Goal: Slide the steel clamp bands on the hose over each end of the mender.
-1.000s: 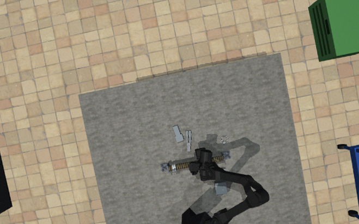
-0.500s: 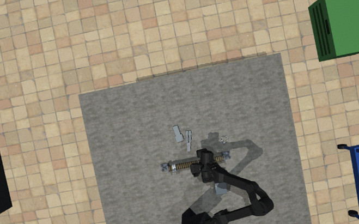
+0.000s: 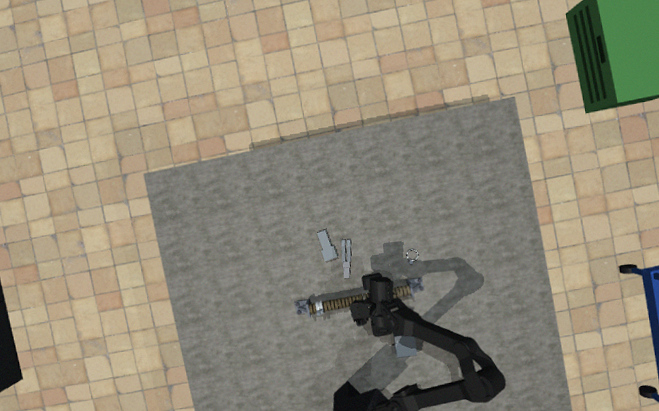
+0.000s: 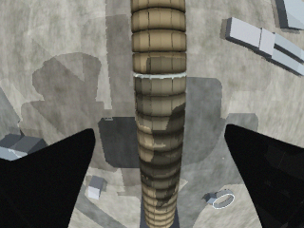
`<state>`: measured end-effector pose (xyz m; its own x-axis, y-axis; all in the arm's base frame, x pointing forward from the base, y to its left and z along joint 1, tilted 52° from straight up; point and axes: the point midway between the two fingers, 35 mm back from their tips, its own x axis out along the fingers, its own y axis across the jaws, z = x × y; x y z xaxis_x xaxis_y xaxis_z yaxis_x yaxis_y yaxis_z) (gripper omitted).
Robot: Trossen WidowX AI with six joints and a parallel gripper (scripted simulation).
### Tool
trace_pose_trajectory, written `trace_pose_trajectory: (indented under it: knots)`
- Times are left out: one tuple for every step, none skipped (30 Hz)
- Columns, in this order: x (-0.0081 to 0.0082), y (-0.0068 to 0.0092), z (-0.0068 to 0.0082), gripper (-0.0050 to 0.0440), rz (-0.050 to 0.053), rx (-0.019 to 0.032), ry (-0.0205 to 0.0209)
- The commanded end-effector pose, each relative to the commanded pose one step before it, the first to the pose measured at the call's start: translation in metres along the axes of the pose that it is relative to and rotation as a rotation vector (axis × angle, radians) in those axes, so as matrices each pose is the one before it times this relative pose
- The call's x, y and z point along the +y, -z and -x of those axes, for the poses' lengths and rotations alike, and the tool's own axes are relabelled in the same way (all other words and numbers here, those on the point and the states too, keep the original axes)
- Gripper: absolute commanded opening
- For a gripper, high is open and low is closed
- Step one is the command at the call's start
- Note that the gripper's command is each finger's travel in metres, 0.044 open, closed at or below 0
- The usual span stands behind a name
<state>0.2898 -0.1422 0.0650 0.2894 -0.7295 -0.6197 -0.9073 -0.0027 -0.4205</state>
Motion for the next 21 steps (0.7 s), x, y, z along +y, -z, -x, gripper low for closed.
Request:
trace_pose_trajectory:
  knots:
    - [0.00003, 0.0011, 0.00067, 0.044, -0.004, 0.00557, 0.00028]
    - [0.0, 0.0, 0.0, 0.044, 0.0, 0.0, 0.0]
    - [0.0, 0.0, 0.0, 0.044, 0.0, 0.0, 0.0]
    - [0.0, 0.0, 0.0, 0.044, 0.0, 0.0, 0.00001]
    - [-0.00015, -0.00011, -0.00185, 0.044, -0.0001, -0.00021, -0.00021]
    - [-0.00037, -0.00026, -0.00556, 0.044, -0.0002, -0.00052, -0.00051]
    - [-0.00037, -0.00024, -0.00931, 0.044, -0.0002, -0.00052, -0.00048]
    - [-0.00002, 0.00002, -0.01148, 0.044, 0.0, -0.00002, 0.00002]
    - [0.00035, 0.00027, -0.00934, 0.044, 0.0002, 0.00051, 0.00048]
    - [0.00037, 0.00026, -0.0056, 0.044, 0.0002, 0.00054, 0.00048]
    - [0.00015, 0.0001, -0.00186, 0.044, 0.0001, 0.00022, 0.00019]
    - [0.0, 0.0, 0.0, 0.044, 0.0, 0.0, 0.0]
    - [0.0, 0.0, 0.0, 0.044, 0.0, 0.0, 0.0]
    - [0.0, 0.0, 0.0, 0.044, 0.0, 0.0, 0.0]
    - [0.0, 0.0, 0.0, 0.0416, 0.0, 0.0, 0.0]
    - [0.0, 0.0, 0.0, 0.0392, 0.0, 0.0, 0.0]
    - [0.0, 0.0, 0.0, 0.0368, 0.0, 0.0, 0.0]
    - [0.0, 0.0, 0.0, 0.0344, 0.0, 0.0, 0.0]
    - [0.0, 0.0, 0.0, 0.0344, 0.0, 0.0, 0.0]
    - [0.0, 0.0, 0.0, 0.0344, 0.0, 0.0, 0.0]
    - [0.0, 0.0, 0.0, 0.032, 0.0, 0.0, 0.0]
